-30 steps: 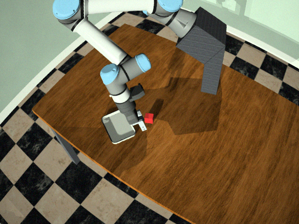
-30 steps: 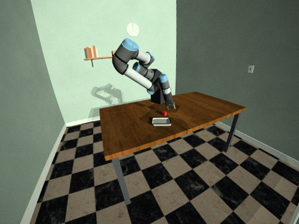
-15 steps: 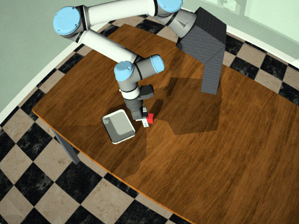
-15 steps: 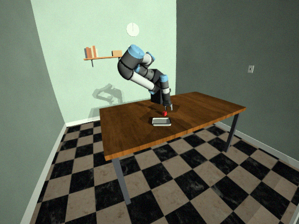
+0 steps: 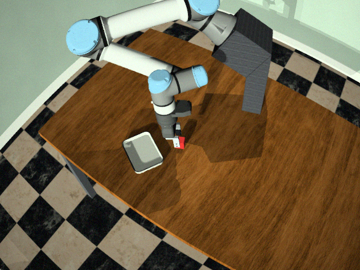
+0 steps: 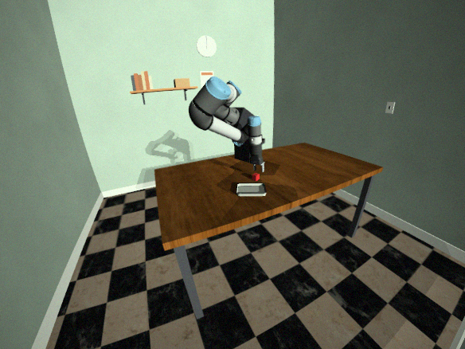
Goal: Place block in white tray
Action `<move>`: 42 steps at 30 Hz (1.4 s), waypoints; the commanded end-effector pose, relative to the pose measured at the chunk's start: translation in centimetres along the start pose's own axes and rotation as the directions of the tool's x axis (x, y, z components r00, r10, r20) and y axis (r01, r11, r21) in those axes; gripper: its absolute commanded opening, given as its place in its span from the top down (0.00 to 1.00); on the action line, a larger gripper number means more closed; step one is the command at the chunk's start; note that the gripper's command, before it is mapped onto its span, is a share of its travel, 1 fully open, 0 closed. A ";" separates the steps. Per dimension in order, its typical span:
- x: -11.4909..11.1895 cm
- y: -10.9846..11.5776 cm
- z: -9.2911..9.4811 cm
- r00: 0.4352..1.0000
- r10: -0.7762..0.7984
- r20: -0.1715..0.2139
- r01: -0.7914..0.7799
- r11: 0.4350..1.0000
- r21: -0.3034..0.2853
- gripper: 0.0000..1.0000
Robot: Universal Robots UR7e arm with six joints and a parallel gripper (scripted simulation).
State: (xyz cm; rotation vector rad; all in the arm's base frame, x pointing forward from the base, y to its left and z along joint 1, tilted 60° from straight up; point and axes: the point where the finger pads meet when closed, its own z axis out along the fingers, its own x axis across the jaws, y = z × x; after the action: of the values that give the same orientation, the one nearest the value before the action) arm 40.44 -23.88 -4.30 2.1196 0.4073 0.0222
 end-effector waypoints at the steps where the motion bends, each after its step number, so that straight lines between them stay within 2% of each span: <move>1: -0.7 -0.1 0.0 1.000 0.029 0.009 -0.029 0.999 -0.020 0.00; 19: -2.1 -0.3 -0.1 0.996 0.088 0.028 -0.086 0.995 -0.056 0.00; 42: -2.3 -0.3 -0.1 0.995 0.096 0.030 -0.094 0.994 -0.061 0.00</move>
State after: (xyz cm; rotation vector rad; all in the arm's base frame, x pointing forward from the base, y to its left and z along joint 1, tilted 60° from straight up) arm 38.15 -24.32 -4.22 2.0766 0.2824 0.0524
